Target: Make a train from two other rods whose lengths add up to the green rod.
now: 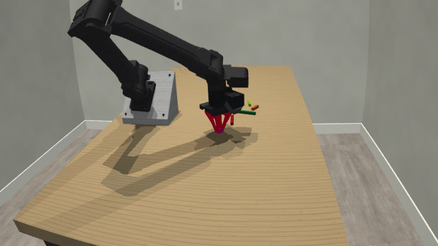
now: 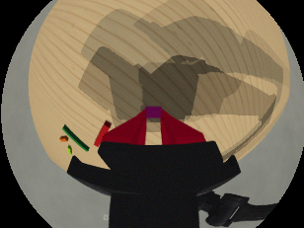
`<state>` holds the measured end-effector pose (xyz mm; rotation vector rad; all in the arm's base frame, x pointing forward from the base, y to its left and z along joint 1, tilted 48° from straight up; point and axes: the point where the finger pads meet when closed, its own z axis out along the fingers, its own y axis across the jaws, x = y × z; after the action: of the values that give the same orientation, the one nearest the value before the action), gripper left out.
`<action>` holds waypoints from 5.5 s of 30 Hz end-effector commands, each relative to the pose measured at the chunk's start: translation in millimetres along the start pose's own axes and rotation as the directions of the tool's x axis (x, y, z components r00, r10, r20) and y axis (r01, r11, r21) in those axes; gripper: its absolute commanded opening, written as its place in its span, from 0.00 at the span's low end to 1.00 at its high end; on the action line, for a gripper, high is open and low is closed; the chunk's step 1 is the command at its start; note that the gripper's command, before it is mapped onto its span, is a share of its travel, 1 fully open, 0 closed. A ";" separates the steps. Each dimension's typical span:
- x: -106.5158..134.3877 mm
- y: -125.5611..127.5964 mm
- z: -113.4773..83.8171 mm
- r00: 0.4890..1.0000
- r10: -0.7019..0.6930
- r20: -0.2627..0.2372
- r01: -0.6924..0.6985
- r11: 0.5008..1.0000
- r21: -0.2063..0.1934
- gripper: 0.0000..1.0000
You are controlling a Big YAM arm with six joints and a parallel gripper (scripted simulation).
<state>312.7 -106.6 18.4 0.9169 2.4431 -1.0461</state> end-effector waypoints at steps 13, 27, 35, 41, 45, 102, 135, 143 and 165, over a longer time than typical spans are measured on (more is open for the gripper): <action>-15.7 9.9 -48.4 0.999 0.027 0.031 -0.026 0.999 -0.036 0.14; -10.6 12.5 -113.5 1.000 0.012 0.020 -0.012 1.000 -0.028 0.14; -10.8 12.3 -114.1 1.000 0.013 0.021 -0.012 1.000 -0.028 0.14; -9.4 14.5 -114.3 0.999 -0.031 0.020 0.031 0.999 -0.028 0.14; -4.8 29.6 -116.1 0.990 -0.136 0.029 0.137 0.990 -0.044 0.14; 58.5 114.4 -123.8 0.388 -0.919 0.069 0.922 0.386 -0.039 0.14; 101.1 143.0 -125.3 0.021 -0.997 0.075 1.000 0.021 -0.004 0.14; 121.6 155.8 -125.0 -0.188 -0.979 0.073 0.982 -0.188 0.012 0.14; 148.6 170.2 -122.7 -0.444 -0.894 0.062 0.896 -0.443 0.029 0.14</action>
<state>288.8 106.7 -61.4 -1.9782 2.7157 -1.2368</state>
